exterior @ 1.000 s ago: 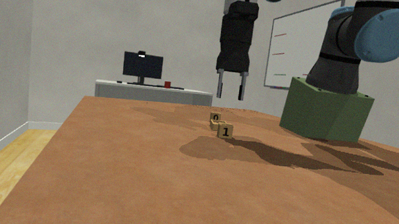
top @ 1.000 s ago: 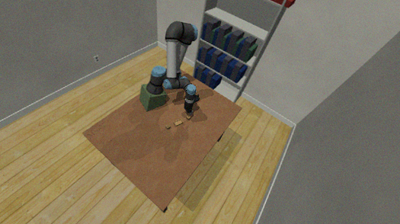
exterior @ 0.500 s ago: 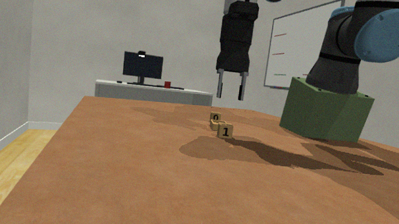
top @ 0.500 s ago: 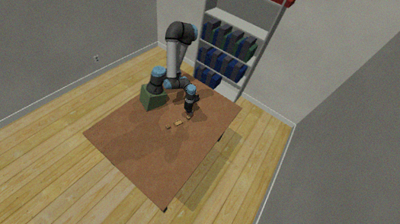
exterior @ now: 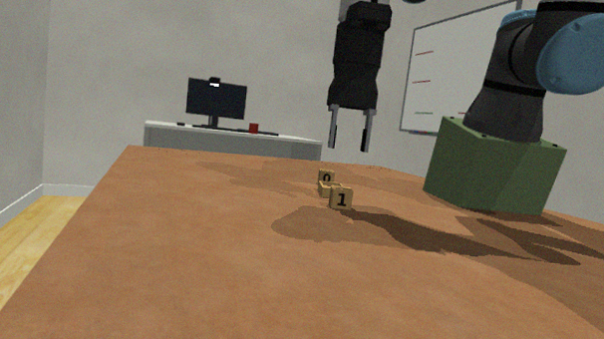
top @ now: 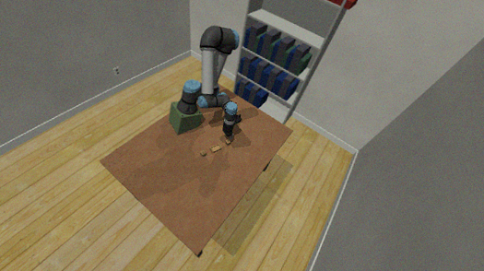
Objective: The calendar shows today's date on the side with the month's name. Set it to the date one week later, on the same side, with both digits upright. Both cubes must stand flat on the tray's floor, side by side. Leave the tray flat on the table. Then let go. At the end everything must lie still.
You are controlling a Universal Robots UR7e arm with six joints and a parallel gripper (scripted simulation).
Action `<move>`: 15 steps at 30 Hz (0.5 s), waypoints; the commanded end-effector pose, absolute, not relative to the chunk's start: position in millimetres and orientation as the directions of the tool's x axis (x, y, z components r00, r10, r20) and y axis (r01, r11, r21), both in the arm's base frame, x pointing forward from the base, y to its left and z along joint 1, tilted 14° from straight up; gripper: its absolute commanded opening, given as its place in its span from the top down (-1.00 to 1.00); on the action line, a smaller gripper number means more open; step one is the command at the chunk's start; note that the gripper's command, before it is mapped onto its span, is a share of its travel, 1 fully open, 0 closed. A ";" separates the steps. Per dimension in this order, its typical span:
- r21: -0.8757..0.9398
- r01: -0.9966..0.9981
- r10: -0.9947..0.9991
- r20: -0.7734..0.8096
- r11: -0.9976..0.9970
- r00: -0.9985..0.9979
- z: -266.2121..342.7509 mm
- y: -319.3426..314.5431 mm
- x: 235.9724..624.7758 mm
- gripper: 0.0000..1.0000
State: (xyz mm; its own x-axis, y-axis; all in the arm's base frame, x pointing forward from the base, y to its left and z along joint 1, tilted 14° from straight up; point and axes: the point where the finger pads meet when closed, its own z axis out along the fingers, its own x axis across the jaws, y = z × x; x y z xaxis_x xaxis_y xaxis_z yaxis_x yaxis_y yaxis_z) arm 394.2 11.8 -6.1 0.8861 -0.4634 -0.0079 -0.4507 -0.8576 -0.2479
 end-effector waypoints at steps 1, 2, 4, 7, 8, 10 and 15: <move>-0.248 -0.451 -0.464 -0.007 -0.858 0.886 -6.3 11.7 394.6 -0.80; -0.248 -0.451 -0.464 -0.007 -0.858 0.886 -6.5 11.8 394.6 -0.80; -0.248 -0.451 -0.464 -0.007 -0.858 0.886 -7.3 11.9 394.7 -0.80; -0.248 -0.451 -0.464 -0.007 -0.858 0.886 -8.9 12.3 394.9 -0.80; -0.248 -0.451 -0.463 -0.007 -0.858 0.886 -9.7 12.5 395.0 -0.80; -0.248 -0.450 -0.463 -0.007 -0.858 0.886 -11.4 12.9 395.2 -0.80; -0.248 -0.450 -0.463 -0.007 -0.858 0.886 -14.5 13.6 395.5 -0.80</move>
State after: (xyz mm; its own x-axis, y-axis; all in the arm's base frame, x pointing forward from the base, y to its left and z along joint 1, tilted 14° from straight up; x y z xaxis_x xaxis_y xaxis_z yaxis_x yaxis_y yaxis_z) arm 394.8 13.0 -11.4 0.8861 -0.4634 -0.0080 -0.4507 -0.8576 -0.2479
